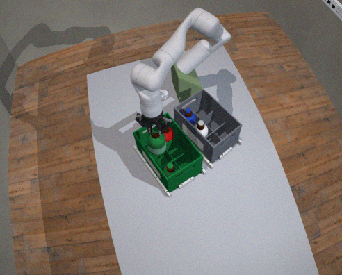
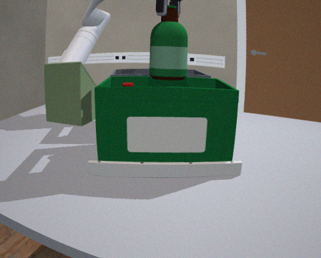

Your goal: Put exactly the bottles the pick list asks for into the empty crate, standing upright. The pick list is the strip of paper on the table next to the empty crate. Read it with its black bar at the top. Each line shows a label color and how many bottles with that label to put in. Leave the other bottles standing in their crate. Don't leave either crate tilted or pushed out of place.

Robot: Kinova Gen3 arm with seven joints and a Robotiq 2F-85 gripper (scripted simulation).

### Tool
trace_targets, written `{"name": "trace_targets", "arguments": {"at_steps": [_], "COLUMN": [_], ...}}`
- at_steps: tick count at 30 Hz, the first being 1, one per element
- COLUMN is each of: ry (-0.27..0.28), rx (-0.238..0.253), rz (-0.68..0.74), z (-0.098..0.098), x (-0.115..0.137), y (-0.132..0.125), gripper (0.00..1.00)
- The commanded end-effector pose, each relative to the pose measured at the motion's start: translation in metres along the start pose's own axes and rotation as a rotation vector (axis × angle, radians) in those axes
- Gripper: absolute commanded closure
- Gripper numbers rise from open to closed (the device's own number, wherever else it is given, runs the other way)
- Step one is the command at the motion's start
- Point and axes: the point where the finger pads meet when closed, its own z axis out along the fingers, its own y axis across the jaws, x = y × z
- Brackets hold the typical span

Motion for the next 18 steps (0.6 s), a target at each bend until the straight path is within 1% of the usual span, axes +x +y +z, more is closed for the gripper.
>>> {"name": "trace_targets", "arguments": {"at_steps": [1, 18], "ry": [-0.003, -0.003], "rx": [0.001, 0.001], "rz": [0.000, 0.000], "z": [-0.002, -0.001], "x": [0.001, 0.014], "y": [0.002, 0.028], "gripper": [0.90, 0.90]}}
